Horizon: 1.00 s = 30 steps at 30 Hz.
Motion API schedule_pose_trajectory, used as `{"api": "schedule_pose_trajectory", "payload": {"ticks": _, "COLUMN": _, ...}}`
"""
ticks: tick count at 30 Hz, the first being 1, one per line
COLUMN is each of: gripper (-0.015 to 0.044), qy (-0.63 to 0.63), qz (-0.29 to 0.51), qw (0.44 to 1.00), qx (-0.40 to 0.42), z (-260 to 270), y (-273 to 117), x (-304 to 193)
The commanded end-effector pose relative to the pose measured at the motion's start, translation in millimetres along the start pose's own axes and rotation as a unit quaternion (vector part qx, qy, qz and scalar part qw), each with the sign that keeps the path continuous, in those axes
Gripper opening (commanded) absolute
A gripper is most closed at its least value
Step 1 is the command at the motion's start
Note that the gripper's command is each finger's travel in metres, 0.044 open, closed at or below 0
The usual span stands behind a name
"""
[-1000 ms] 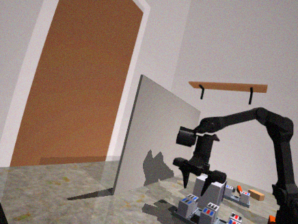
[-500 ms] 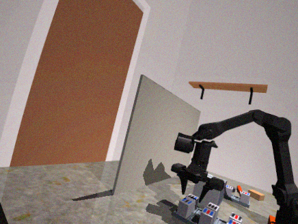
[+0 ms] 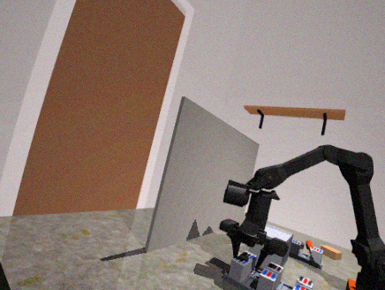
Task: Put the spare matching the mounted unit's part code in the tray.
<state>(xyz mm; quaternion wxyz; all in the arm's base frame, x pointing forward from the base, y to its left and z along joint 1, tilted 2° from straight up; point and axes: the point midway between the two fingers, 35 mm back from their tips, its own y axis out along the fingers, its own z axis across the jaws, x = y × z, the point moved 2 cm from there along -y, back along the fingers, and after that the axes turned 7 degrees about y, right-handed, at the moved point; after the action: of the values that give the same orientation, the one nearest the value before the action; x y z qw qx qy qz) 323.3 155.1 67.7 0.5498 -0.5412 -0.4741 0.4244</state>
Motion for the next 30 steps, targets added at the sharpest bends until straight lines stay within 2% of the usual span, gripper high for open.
{"api": "schedule_pose_trajectory", "payload": {"ticks": 1, "gripper": 0.0300, "qy": -0.001, "qz": 0.003, "qw": 1.000, "qx": 0.004, "z": 1.5, "y": 6.0, "x": -1.0}}
{"api": "schedule_pose_trajectory", "payload": {"ticks": 8, "gripper": 0.0300, "qy": -0.001, "qz": 0.003, "qw": 1.000, "qx": 0.004, "z": 1.5, "y": 6.0, "x": -1.0}}
{"api": "schedule_pose_trajectory", "payload": {"ticks": 13, "gripper": 0.0169, "qy": 0.000, "qz": 0.002, "qw": 1.000, "qx": 0.003, "z": 1.1, "y": 4.7, "x": -0.9}}
{"api": "schedule_pose_trajectory", "payload": {"ticks": 20, "gripper": 0.0122, "qy": 0.000, "qz": 0.002, "qw": 1.000, "qx": 0.003, "z": 1.1, "y": 4.7, "x": -0.9}}
{"api": "schedule_pose_trajectory", "payload": {"ticks": 25, "gripper": 0.0000, "qy": 0.000, "qz": 0.002, "qw": 1.000, "qx": 0.003, "z": 1.1, "y": 4.7, "x": -0.9}}
{"api": "schedule_pose_trajectory", "payload": {"ticks": 30, "gripper": 0.0000, "qy": 0.000, "qz": 0.002, "qw": 1.000, "qx": 0.003, "z": 1.1, "y": 4.7, "x": -0.9}}
